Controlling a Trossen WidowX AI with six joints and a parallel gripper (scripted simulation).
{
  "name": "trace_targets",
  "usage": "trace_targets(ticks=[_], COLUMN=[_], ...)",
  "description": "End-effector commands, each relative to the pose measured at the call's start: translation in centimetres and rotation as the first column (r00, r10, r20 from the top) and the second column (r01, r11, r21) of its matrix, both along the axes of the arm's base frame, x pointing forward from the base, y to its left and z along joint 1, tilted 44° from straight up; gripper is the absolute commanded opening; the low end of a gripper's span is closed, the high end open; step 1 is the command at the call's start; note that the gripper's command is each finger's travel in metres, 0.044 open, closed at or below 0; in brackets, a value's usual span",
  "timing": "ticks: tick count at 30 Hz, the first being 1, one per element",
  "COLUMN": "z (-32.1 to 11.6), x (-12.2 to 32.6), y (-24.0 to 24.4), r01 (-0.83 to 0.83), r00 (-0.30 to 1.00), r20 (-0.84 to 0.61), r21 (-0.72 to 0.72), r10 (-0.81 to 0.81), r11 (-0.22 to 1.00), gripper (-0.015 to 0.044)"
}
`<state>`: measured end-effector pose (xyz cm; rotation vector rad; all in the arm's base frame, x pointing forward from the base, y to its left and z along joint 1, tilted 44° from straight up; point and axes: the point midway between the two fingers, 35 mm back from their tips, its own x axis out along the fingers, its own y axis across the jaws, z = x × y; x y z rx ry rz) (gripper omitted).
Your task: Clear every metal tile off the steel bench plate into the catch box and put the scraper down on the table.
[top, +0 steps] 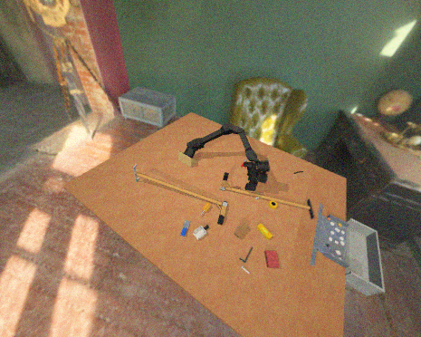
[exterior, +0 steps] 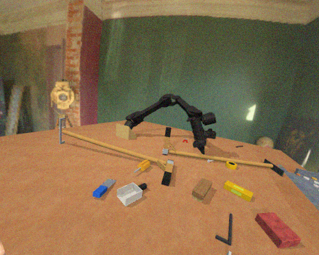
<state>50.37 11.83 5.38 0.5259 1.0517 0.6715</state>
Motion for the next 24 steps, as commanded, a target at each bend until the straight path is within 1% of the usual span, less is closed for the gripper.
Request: trace_targets(ticks=[1,24], z=[-0.2,-1.5], x=[0.2,1.5], y=[-0.2,-1.5], r01=[0.006,0.006], r00=[1.000,1.000], r20=[-0.001,-0.001], r21=[-0.001,-0.003], r10=[-0.006,-0.006], r11=[1.000,1.000], gripper=[0.0000,0.0000])
